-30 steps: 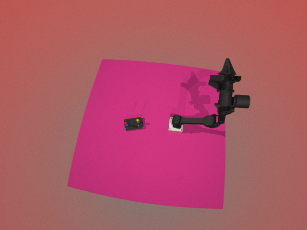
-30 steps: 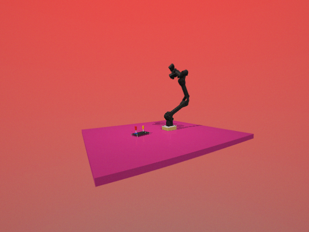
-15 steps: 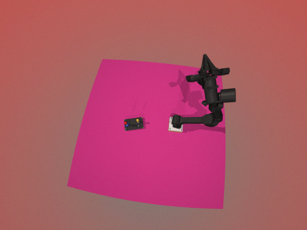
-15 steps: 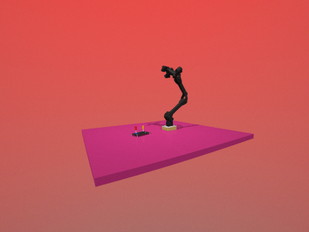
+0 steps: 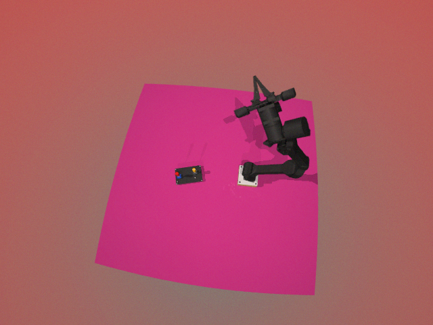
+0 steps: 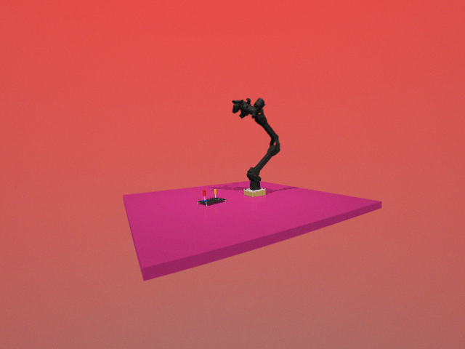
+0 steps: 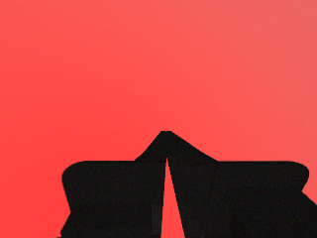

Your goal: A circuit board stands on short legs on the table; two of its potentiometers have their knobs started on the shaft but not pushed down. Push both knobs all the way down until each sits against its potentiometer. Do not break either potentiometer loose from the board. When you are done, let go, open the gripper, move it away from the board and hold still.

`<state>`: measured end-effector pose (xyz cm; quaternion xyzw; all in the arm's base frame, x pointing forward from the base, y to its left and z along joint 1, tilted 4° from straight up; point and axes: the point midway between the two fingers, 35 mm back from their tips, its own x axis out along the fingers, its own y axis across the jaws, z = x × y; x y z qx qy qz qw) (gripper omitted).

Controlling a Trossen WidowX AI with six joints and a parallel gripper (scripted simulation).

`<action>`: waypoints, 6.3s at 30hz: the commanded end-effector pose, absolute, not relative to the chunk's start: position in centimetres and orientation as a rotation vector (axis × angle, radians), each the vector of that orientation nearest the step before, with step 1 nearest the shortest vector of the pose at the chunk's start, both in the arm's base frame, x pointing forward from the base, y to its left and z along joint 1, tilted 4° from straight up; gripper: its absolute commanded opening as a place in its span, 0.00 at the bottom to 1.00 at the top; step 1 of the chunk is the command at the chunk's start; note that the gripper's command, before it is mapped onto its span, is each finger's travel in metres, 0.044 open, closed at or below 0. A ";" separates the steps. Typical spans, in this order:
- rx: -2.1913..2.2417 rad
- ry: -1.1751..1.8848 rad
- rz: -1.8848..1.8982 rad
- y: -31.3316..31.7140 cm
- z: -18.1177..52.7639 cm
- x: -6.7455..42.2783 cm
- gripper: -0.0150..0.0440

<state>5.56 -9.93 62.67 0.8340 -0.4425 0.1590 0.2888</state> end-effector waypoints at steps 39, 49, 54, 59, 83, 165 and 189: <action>1.287 -0.282 -0.283 -3.9 50.9 26.9 0.25; 1.033 -0.042 -0.336 -2.3 46.4 30.4 0.25; 0.909 0.079 -0.345 -1.4 43.9 31.9 0.25; 0.787 0.201 -0.344 -0.5 41.3 33.1 0.25; 0.194 0.767 -0.182 2.9 28.9 35.5 0.25; -0.438 1.424 0.434 6.7 10.5 31.4 0.25; -0.438 1.424 0.434 6.7 10.3 31.4 0.25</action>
